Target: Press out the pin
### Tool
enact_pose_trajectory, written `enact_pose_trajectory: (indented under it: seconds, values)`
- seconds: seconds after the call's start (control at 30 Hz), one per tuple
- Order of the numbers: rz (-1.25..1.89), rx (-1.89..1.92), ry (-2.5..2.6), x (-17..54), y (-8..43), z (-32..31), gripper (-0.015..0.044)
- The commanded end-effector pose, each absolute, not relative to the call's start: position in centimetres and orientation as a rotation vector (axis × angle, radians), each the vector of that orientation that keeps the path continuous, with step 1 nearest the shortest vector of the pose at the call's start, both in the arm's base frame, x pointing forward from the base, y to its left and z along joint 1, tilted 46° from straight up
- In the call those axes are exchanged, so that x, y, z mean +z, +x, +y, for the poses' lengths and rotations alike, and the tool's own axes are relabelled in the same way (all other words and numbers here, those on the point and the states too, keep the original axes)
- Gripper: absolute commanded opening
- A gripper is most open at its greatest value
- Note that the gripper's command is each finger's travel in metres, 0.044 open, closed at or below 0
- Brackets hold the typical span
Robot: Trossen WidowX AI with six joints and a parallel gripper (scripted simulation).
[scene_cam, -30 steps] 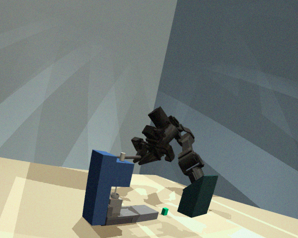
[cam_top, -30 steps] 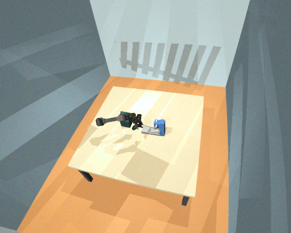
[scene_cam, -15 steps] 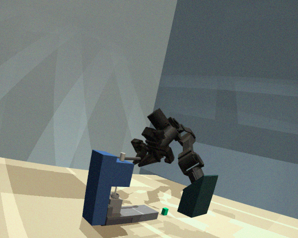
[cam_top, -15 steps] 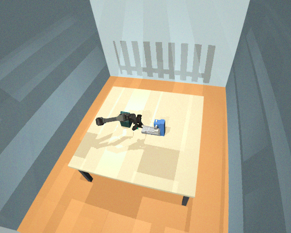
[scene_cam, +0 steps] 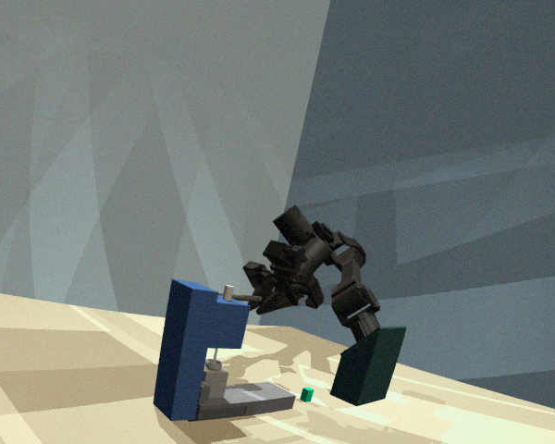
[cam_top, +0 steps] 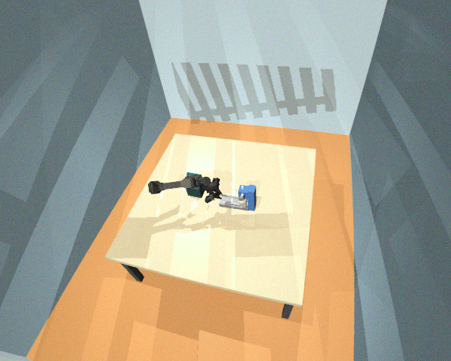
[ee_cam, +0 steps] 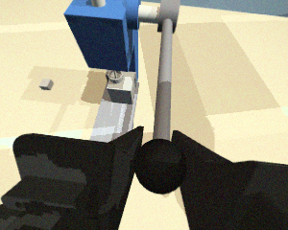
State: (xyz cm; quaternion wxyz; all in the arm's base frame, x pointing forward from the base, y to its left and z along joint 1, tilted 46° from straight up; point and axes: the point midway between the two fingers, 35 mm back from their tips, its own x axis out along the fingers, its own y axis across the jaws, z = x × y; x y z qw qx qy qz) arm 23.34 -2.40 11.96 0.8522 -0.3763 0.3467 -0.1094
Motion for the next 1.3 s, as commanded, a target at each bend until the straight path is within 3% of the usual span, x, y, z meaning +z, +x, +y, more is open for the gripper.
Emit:
enact_pose_trajectory:
  seconds: [0.0, 1.27]
  values:
    - [0.728, -0.226, -0.791, 11.77, 23.4, -2.51, 0.0]
    - [0.729, -0.226, -0.79, 10.83, 23.62, -3.46, 0.0]
